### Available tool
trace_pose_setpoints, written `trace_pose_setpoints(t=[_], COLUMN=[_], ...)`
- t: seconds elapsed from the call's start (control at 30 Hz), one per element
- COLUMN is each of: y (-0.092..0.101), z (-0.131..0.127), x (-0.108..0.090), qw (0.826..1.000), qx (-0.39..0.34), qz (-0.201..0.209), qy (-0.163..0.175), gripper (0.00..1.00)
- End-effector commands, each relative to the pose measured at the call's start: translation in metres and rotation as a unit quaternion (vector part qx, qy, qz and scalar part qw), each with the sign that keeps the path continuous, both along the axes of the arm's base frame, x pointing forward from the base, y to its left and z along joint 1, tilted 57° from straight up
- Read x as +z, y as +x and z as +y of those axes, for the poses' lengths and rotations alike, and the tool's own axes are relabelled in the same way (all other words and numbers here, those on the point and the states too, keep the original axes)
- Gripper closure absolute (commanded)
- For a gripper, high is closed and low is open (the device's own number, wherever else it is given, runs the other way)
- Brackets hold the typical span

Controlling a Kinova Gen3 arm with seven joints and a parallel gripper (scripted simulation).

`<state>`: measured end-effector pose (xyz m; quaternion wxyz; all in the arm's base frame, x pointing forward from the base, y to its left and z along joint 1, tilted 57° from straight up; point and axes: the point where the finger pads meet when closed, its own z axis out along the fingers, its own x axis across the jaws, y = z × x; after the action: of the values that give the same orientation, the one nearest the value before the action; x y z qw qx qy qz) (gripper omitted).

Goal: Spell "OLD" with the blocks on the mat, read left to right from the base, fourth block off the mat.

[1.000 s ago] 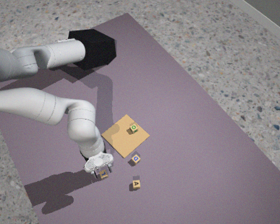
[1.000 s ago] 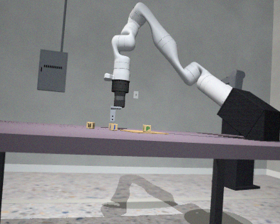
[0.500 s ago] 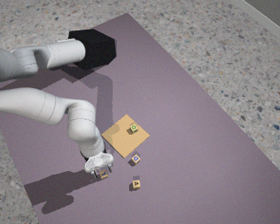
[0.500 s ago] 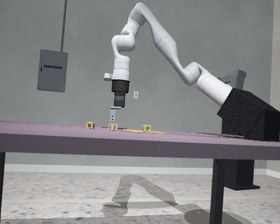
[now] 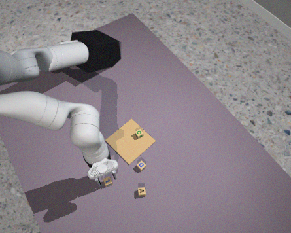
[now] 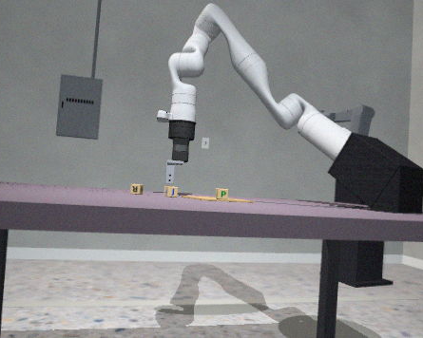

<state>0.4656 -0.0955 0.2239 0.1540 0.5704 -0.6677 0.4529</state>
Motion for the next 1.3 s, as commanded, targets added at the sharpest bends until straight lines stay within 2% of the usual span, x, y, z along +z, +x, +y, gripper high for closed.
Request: trace_pose_setpoints(t=[0.0, 1.27], y=[0.0003, 0.0024], z=[0.0007, -0.0046], x=[0.0001, -0.0036], qw=[1.0, 1.0], qx=[0.001, 0.001], qz=[0.0, 0.0], qy=[0.0, 0.0], gripper=[0.0, 0.0])
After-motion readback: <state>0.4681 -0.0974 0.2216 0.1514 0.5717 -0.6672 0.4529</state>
